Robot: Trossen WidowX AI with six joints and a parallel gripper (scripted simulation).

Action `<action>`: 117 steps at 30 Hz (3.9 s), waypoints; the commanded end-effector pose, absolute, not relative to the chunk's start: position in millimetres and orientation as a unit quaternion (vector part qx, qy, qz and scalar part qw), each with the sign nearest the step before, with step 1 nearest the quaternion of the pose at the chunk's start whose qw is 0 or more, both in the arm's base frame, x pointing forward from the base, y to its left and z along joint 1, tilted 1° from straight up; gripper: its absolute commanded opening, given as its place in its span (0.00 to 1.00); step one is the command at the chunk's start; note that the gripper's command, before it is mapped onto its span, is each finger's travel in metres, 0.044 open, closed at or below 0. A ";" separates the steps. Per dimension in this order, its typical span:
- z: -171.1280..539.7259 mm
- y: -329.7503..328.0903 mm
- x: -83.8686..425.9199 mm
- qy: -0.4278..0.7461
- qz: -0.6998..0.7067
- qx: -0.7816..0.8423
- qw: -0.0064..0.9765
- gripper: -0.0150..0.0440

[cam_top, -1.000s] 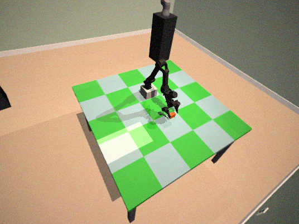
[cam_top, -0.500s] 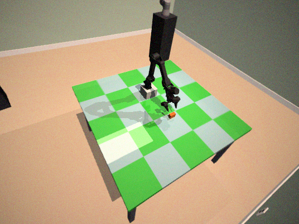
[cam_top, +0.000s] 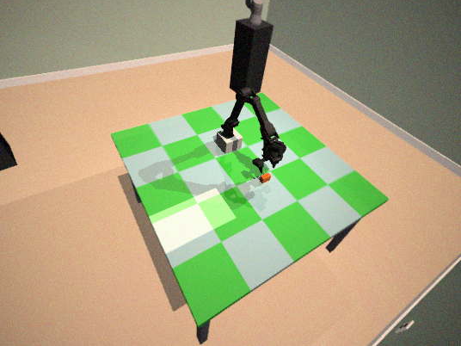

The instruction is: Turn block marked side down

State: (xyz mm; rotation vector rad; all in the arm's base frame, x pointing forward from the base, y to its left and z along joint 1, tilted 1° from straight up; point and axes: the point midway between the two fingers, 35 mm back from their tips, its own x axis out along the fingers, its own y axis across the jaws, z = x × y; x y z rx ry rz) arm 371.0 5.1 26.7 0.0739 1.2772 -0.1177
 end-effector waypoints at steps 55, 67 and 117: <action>-34.7 1.8 382.6 0.699 -0.045 0.046 0.712 0.72; -34.7 1.8 382.6 0.699 -0.045 0.046 0.712 0.59; -19.5 2.8 380.8 0.515 -0.055 0.033 0.855 0.25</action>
